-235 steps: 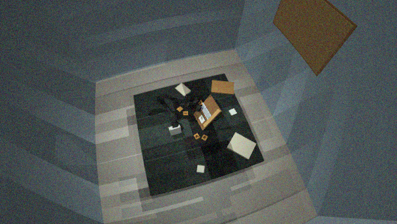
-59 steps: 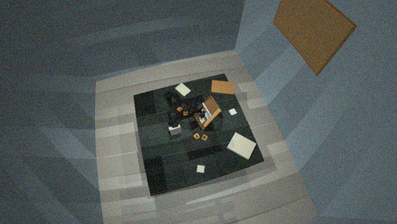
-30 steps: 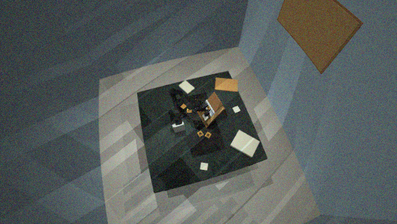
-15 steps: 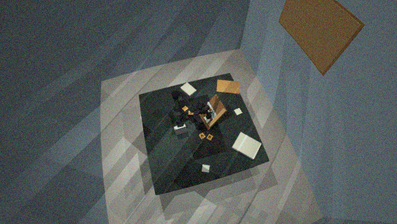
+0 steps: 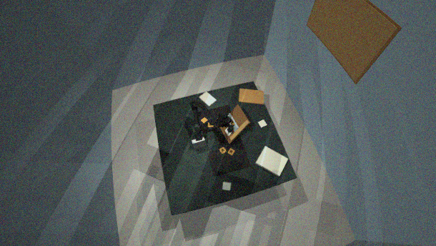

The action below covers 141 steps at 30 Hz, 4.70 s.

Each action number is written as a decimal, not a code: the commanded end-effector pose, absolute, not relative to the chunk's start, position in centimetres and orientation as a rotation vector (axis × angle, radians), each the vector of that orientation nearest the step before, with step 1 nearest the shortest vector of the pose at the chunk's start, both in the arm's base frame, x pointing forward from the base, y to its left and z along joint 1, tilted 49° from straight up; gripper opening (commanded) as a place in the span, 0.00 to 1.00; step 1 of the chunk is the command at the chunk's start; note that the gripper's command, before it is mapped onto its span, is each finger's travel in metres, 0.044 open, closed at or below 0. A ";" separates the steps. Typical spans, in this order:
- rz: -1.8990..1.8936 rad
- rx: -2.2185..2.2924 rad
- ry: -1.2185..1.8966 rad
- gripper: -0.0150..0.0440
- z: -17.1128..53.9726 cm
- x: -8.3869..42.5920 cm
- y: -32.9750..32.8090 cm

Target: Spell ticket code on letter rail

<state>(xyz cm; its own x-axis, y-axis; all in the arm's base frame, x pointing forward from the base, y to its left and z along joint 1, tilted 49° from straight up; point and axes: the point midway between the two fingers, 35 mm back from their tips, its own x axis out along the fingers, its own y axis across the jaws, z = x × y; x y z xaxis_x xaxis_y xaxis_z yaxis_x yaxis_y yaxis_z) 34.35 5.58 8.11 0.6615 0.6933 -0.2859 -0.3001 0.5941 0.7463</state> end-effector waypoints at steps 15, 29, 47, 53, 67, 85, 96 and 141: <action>0.624 0.715 0.604 0.25 7.5 34.6 5.0; 0.624 0.715 0.604 0.25 6.9 34.9 4.6; 0.624 0.714 0.604 0.25 6.3 35.1 4.1; 0.624 0.714 0.604 0.25 6.0 35.2 3.9; 0.624 0.713 0.604 0.25 5.5 35.5 3.4; 0.620 0.718 0.607 0.43 5.0 35.6 3.1; 0.624 0.713 0.604 0.75 5.3 35.1 2.5; 0.623 0.712 0.606 0.75 5.8 33.0 0.1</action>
